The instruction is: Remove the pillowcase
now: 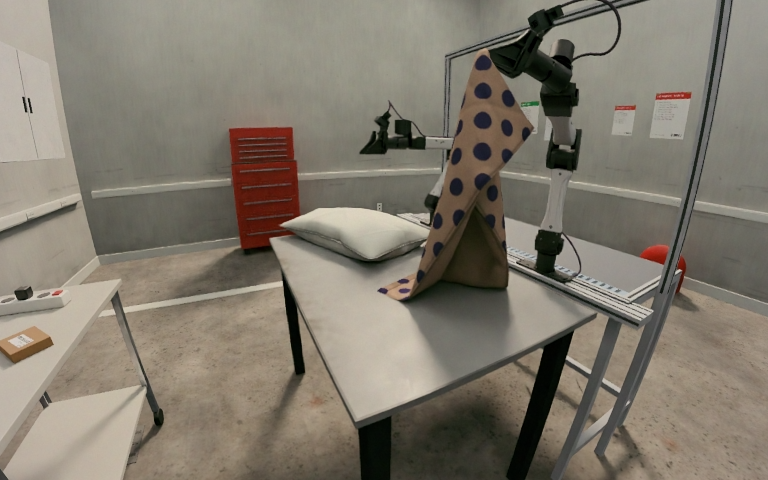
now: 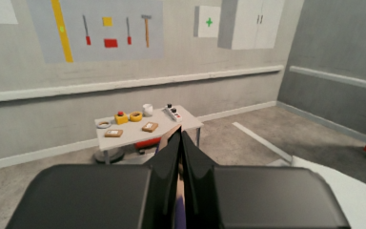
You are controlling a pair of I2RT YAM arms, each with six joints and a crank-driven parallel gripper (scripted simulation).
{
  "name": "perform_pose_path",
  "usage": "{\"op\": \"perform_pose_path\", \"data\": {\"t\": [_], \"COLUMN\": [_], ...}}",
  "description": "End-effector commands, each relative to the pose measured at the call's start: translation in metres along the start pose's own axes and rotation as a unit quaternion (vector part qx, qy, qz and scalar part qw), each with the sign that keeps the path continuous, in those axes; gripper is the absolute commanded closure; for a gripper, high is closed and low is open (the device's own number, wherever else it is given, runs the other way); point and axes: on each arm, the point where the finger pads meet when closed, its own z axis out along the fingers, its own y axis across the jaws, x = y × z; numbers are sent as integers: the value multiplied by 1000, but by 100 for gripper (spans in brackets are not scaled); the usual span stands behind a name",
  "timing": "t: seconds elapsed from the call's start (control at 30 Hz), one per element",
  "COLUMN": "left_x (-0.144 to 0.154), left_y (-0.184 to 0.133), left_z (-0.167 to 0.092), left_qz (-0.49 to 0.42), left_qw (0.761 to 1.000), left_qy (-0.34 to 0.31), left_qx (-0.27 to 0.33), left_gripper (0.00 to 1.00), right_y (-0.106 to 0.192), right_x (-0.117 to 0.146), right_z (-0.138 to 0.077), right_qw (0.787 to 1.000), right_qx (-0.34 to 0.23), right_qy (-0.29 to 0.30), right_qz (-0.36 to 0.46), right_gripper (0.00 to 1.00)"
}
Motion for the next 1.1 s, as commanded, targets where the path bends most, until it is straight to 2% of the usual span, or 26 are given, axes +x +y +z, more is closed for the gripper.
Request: {"op": "perform_pose_path", "data": {"t": [0.0, 0.33, 0.67, 0.73, 0.87, 0.97, 1.03, 1.07], "left_x": [-17, -10, -15, -3, -4, 6, 6, -16], "left_y": [7, 41, 46, 52, 52, 60, 60, 46], "left_z": [4, 18, 26, 25, 26, 28, 28, 26], "left_qz": [26, 39, 56, 38, 39, 30, 30, 56], "left_qw": [999, 998, 997, 998, 998, 998, 998, 997], "left_qy": [-19, -18, -31, -14, -18, -8, -8, -31], "left_qx": [-14, -40, -36, -44, -42, -49, -49, -38], "left_gripper": [99, 99, 99, 99, 99, 99, 99, 99], "right_y": [-1, -1, -1, -1, -1, -1, -1, -1], "right_x": [4, 4, 4, 4, 4, 4, 4, 4], "right_z": [1, 1, 1, 1, 1, 1, 1, 1], "right_qw": [1000, 1000, 1000, 1000, 1000, 1000, 1000, 1000], "right_qx": [2, 2, 2, 2, 2, 2, 2, 2], "right_qy": [2, 2, 2, 2, 2, 2, 2, 2], "right_qz": [-3, -3, -3, -3, -3, -3, -3, -3], "right_gripper": [37, 37, 37, 37, 37, 37, 37, 37]}}
